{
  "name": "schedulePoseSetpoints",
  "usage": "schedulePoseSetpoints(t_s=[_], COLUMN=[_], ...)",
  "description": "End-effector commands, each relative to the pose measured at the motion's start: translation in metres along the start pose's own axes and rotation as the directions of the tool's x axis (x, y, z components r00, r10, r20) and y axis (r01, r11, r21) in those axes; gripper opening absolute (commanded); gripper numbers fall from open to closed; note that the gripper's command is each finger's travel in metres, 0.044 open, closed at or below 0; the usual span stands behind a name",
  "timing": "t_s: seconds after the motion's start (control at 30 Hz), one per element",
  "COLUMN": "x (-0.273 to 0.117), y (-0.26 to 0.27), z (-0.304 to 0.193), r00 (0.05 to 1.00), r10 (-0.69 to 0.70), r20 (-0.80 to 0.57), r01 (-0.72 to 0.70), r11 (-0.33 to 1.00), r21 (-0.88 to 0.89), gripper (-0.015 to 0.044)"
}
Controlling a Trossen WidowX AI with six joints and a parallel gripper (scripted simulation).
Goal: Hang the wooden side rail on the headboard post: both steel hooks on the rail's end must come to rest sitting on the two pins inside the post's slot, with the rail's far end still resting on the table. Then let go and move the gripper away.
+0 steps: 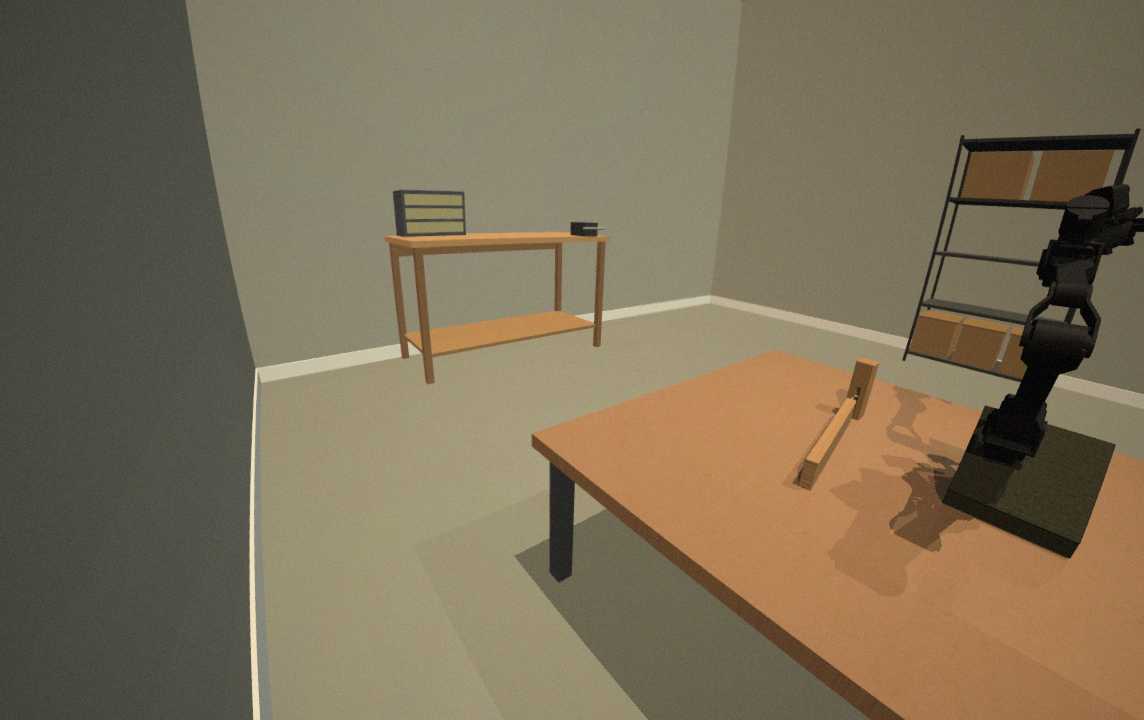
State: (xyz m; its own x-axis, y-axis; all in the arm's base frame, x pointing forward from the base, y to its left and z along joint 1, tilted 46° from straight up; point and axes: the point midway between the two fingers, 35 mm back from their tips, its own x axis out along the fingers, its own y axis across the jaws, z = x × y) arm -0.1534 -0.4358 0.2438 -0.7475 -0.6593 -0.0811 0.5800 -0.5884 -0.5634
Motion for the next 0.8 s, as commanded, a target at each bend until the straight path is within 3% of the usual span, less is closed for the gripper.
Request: schedulePoseSetpoints(t_s=[0.0,0.2,0.37,0.57,0.77], x=[-0.014,-0.046,-0.083,-0.138,-0.199], y=[0.056,0.129,0.184,0.237,0.276], z=[-0.007,-0.022,-0.04,-0.068,-0.101], r00=[0.981,0.89,0.764,0.563,0.326], r10=[0.195,0.455,0.645,0.821,0.926], r20=[0.015,0.008,-0.027,-0.097,-0.189], r01=[-0.183,-0.356,-0.385,-0.268,-0.022], r11=[0.944,0.707,0.422,0.071,-0.193], r21=[-0.273,-0.612,-0.821,-0.961,-0.981], gripper=[0.044,0.044,0.044,0.044,0.044])
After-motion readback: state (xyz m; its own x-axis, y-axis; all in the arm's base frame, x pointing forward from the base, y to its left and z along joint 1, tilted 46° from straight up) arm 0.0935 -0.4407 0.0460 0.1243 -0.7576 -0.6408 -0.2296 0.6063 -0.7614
